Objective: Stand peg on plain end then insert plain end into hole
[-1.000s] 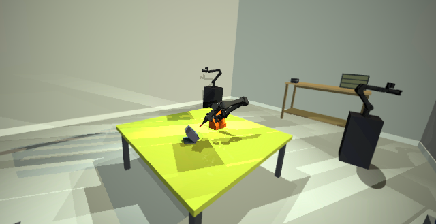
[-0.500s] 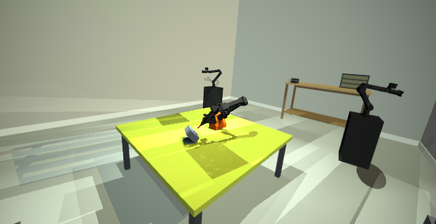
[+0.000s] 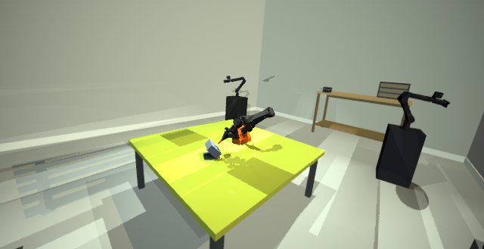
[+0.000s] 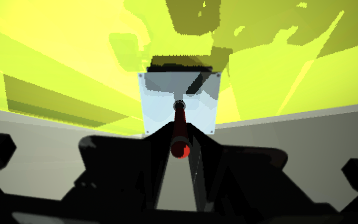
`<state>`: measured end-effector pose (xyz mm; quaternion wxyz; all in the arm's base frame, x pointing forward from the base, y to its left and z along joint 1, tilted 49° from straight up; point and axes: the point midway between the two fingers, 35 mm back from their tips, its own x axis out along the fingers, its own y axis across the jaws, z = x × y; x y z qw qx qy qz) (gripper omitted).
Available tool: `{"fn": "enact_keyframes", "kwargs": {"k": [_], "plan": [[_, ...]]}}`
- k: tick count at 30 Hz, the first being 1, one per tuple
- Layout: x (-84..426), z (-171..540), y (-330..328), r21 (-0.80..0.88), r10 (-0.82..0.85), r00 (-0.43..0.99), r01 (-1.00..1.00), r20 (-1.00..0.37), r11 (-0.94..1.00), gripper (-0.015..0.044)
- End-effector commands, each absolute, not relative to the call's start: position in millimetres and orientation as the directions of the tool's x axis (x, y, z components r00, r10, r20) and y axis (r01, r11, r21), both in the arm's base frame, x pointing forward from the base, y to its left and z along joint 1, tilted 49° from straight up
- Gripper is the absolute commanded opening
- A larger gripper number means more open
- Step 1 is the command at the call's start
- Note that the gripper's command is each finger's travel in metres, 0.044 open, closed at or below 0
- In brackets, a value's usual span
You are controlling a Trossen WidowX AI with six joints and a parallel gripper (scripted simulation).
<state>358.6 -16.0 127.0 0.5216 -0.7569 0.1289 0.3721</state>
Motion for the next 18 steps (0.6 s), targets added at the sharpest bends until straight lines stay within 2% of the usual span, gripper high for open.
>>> {"fn": "enact_keyframes", "kwargs": {"k": [1,18], "plan": [[362,124,-16,-0.693,0.188,0.691,-0.585,-0.698,-0.422,0.0],[370,115,-12,-0.693,0.194,0.69,-0.58,-0.697,-0.429,0.0]]}}
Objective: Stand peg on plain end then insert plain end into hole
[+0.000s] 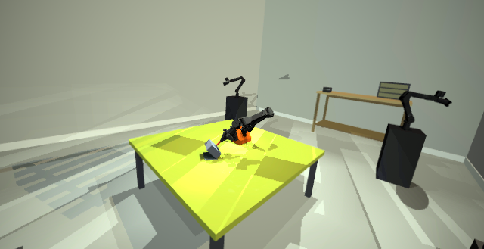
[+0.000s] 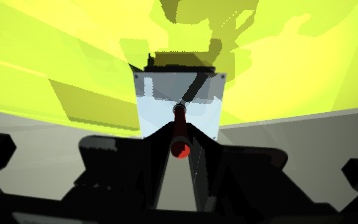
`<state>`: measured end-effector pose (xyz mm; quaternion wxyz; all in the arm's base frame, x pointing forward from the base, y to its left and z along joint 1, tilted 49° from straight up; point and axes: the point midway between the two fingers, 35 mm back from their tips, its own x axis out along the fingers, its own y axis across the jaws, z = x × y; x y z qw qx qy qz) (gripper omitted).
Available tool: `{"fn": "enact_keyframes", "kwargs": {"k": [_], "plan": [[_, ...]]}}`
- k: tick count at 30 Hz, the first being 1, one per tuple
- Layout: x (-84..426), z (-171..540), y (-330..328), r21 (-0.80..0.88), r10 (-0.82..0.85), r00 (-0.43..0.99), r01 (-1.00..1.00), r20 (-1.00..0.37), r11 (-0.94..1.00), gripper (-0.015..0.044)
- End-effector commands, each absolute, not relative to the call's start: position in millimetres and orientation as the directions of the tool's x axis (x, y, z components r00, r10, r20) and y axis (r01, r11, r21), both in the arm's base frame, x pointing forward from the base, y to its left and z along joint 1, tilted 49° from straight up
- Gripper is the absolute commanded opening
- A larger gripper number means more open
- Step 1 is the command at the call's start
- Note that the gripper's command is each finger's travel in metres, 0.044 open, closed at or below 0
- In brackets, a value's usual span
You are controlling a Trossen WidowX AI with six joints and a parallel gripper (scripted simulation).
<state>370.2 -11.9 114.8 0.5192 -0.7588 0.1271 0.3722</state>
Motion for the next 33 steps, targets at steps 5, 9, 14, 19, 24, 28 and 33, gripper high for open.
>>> {"fn": "enact_keyframes", "kwargs": {"k": [5,9,14,19,24,28,33], "plan": [[369.6,115.2,-12.0,-0.693,0.194,0.69,-0.58,-0.697,-0.429,0.0],[369.6,115.2,-12.0,-0.693,0.194,0.69,-0.58,-0.697,-0.429,0.0],[370.2,114.9,-12.7,-0.693,0.194,0.69,-0.58,-0.697,-0.429,0.0],[371.8,113.9,-13.0,-0.693,0.194,0.69,-0.58,-0.697,-0.429,0.0],[373.5,112.8,-12.8,-0.693,0.194,0.69,-0.579,-0.697,-0.429,0.0],[375.5,111.1,-12.4,-0.693,0.194,0.69,-0.579,-0.697,-0.429,0.0],[378.0,108.7,-12.0,-0.693,0.194,0.691,-0.579,-0.697,-0.429,0.0]]}}
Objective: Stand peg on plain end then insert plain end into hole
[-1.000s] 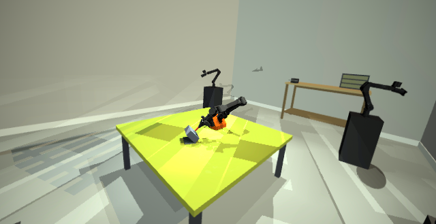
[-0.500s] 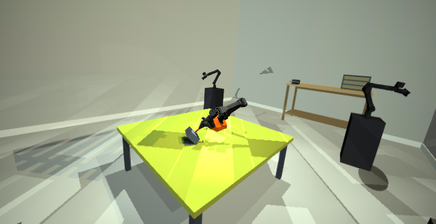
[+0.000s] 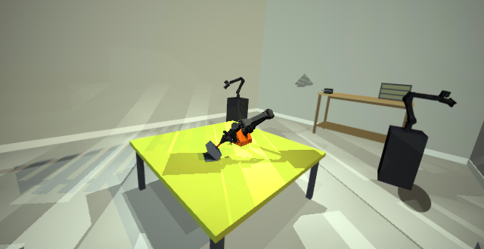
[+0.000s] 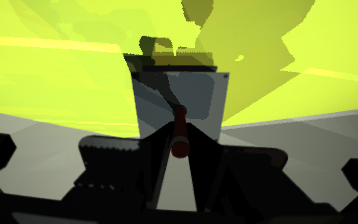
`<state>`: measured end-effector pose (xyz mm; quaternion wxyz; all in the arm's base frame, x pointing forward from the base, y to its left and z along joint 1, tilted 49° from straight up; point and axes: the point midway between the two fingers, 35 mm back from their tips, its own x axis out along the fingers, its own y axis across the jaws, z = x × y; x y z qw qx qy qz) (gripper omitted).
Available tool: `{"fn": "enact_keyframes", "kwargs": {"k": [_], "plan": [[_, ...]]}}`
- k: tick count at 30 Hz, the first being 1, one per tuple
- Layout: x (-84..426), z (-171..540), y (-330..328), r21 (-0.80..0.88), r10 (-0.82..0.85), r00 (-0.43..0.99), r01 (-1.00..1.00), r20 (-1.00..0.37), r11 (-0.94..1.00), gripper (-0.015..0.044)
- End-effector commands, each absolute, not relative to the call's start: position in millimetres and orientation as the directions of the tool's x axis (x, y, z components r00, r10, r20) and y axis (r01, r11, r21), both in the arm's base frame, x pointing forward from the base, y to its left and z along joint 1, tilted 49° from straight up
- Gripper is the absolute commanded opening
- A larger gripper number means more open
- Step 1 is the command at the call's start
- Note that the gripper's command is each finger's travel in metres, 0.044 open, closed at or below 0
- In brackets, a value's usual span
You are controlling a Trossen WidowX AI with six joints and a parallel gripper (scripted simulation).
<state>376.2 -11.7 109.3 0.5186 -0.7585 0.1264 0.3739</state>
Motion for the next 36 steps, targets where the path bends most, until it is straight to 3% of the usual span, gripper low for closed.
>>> {"fn": "enact_keyframes", "kwargs": {"k": [1,36], "plan": [[378,108,-12,-0.693,0.194,0.691,-0.579,-0.697,-0.429,0.0],[395,92,-9,-0.694,0.194,0.691,-0.579,-0.696,-0.429,0.0]]}}
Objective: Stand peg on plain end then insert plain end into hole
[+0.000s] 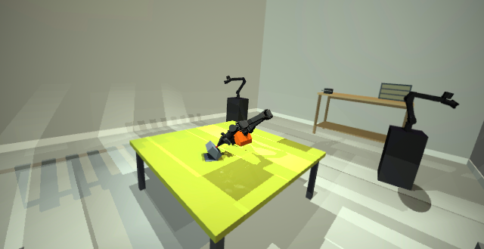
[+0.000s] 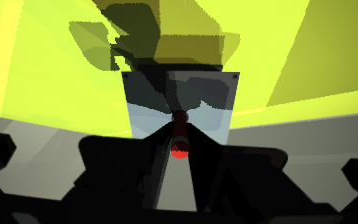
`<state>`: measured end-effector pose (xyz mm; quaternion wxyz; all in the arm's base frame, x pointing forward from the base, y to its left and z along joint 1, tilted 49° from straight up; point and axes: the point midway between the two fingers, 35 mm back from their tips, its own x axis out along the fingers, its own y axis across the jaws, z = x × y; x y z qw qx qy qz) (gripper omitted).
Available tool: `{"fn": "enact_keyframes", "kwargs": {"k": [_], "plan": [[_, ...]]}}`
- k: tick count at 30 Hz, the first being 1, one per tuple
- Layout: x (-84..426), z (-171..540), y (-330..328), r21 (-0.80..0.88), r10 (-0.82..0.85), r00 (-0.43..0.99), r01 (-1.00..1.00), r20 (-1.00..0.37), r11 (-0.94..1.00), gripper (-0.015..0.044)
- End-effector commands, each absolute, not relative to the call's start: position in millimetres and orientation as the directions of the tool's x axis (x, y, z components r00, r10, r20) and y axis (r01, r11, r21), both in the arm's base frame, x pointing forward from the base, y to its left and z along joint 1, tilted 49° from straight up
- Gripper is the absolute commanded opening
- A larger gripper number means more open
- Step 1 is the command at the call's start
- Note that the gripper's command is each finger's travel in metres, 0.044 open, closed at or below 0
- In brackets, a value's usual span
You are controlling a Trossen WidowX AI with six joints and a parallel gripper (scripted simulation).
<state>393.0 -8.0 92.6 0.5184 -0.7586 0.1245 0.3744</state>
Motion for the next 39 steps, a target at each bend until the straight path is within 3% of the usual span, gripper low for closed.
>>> {"fn": "enact_keyframes", "kwargs": {"k": [1,18,34,39], "plan": [[394.8,92.0,-8.7,-0.694,0.194,0.691,-0.579,-0.696,-0.429,0.0],[395.2,90.6,-7.5,-0.694,0.199,0.689,-0.577,-0.697,-0.431,0.0],[394.0,92.4,-8.1,-0.693,0.199,0.689,-0.577,-0.697,-0.431,0.042],[390.2,97.3,-9.8,-0.693,0.198,0.689,-0.578,-0.697,-0.431,0.044]]}}
